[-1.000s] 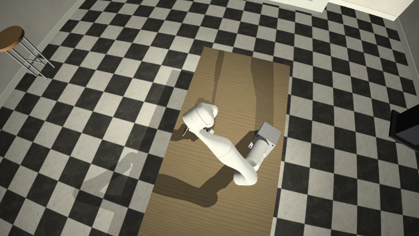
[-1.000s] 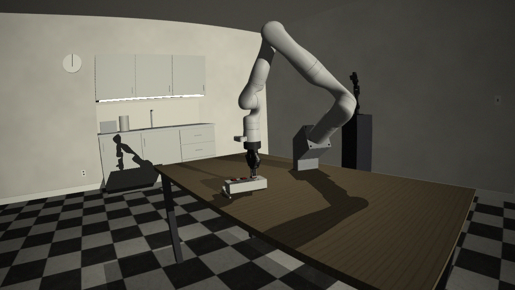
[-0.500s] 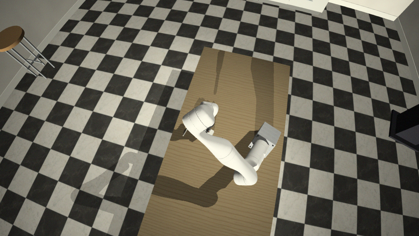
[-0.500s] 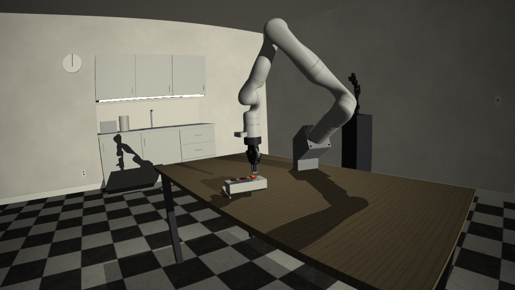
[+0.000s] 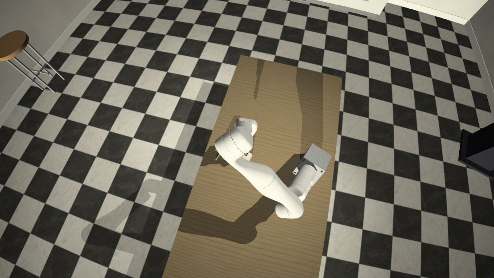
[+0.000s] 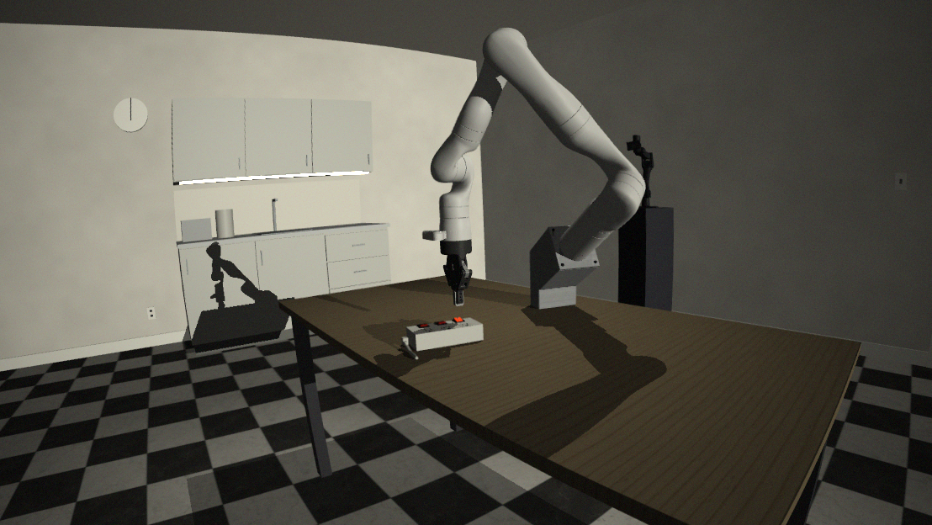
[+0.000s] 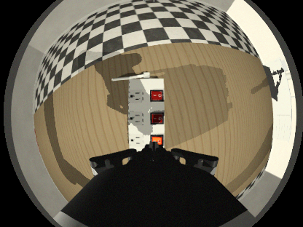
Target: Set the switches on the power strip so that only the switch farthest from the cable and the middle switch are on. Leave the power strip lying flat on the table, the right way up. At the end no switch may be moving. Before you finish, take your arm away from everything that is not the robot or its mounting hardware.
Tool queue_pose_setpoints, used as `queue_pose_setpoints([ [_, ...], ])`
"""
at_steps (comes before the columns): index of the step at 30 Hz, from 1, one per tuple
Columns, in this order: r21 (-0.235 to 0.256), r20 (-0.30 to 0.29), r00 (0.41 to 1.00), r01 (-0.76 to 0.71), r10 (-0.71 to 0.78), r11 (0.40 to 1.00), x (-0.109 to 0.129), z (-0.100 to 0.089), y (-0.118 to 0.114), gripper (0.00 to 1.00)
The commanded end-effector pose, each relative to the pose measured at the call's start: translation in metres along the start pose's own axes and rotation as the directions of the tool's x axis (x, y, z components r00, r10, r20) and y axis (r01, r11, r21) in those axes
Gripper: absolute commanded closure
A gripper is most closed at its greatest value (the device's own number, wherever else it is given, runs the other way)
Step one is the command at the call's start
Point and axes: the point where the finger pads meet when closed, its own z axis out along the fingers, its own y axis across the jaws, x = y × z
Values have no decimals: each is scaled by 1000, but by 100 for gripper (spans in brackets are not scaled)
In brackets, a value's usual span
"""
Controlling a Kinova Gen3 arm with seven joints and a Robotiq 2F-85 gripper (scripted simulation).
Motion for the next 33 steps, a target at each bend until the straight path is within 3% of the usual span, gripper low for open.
queue_pose_setpoints([
  [1, -2, -2, 1000, 0, 0, 1000, 1, -1, 0, 100],
  [14, -2, -2, 1000, 0, 0, 1000, 1, -1, 0, 100],
  [21, -2, -2, 1000, 0, 0, 1000, 45, -15, 0, 100],
  [33, -2, -2, 1000, 0, 0, 1000, 46, -15, 0, 100],
])
